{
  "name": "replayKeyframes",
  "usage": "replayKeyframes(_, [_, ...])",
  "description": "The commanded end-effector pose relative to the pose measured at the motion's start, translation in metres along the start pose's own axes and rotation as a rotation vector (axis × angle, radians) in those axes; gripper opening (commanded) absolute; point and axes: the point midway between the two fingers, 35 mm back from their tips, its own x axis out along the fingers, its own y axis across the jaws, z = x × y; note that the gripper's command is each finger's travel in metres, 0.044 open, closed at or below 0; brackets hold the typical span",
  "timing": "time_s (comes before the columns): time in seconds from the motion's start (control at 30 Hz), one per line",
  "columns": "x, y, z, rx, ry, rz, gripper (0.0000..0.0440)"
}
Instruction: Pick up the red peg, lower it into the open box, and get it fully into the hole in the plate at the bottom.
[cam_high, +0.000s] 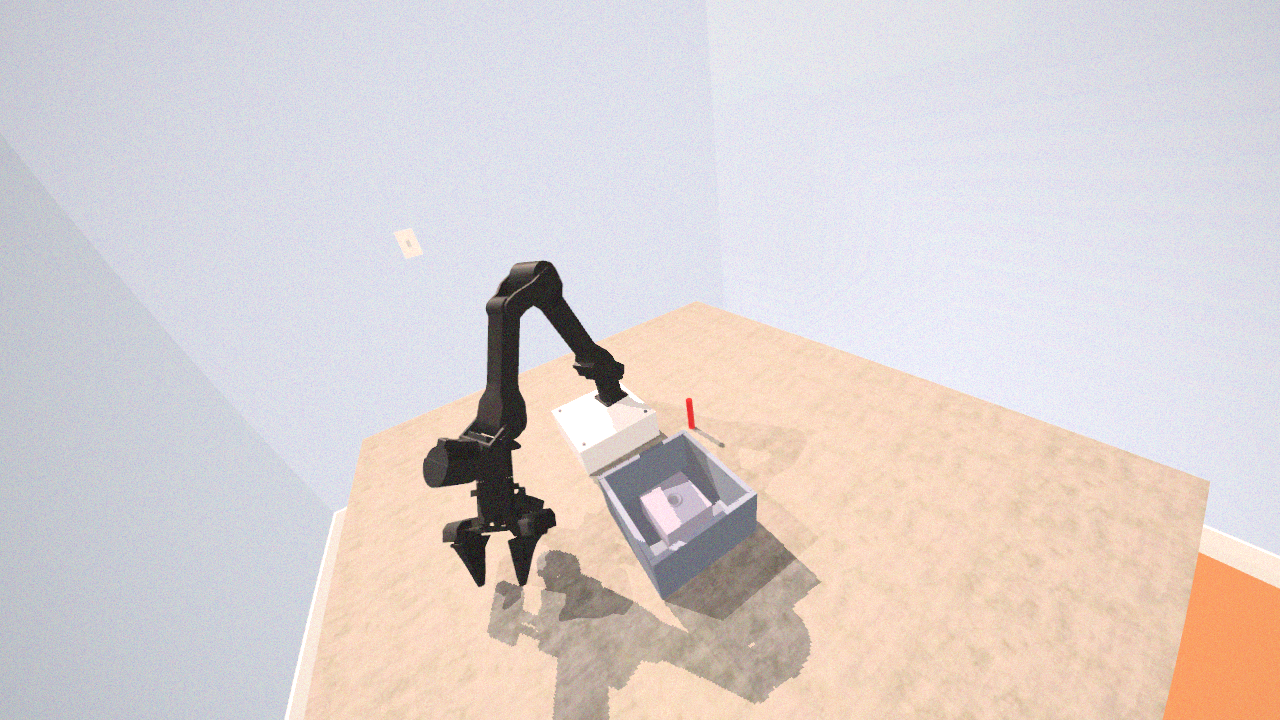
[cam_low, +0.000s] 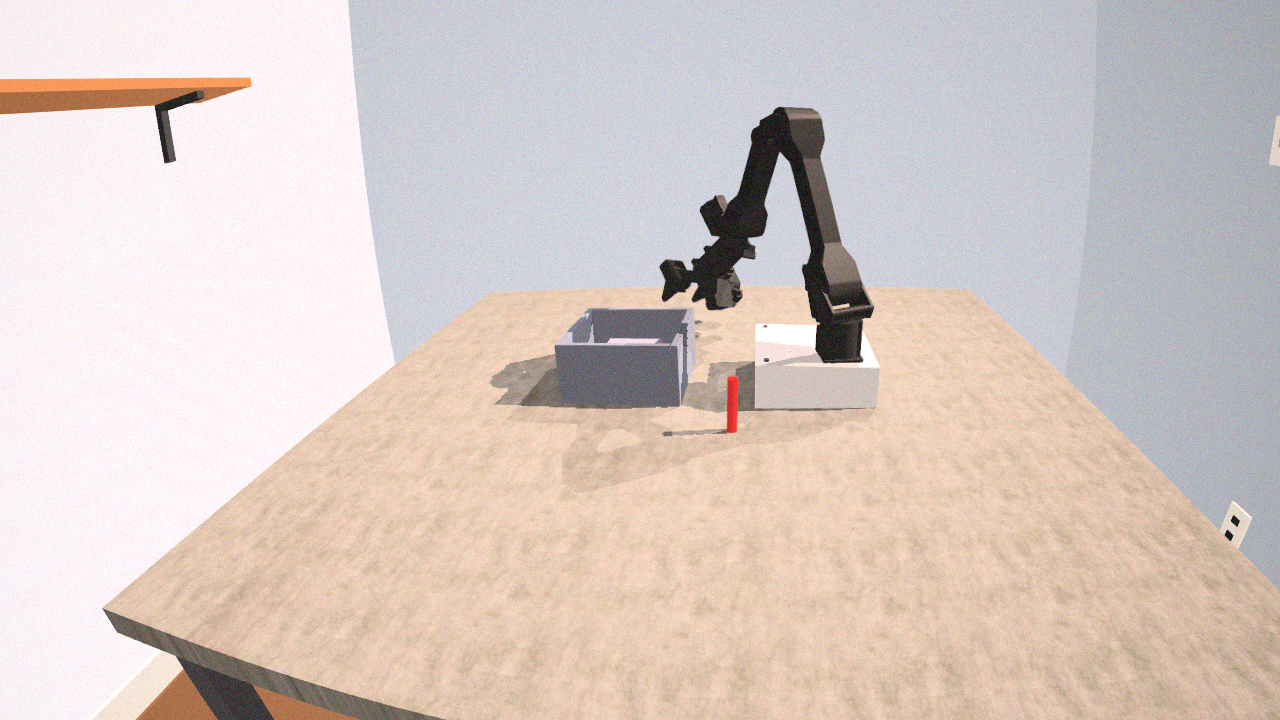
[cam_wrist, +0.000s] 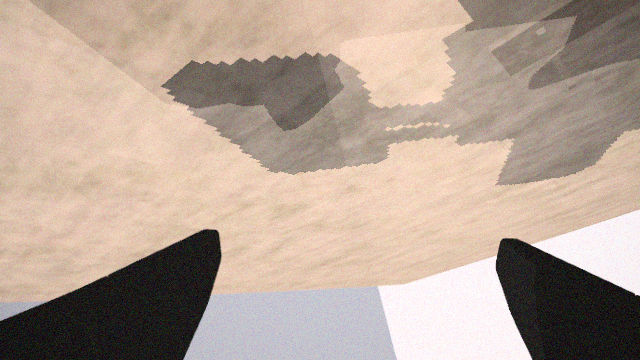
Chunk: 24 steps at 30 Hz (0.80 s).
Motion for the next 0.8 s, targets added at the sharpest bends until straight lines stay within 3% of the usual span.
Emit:
replayKeyframes(0.0, [0.001, -0.005, -0.003, -0.033, 0.006, -0.006, 0.0417])
replayKeyframes(0.07, [0.003, -0.016, -0.008, -0.102, 0.011, -0.017, 0.0440])
replayKeyframes(0.77, [0.005, -0.150, -0.041, -0.832, 0.007, -0.047, 0.0440])
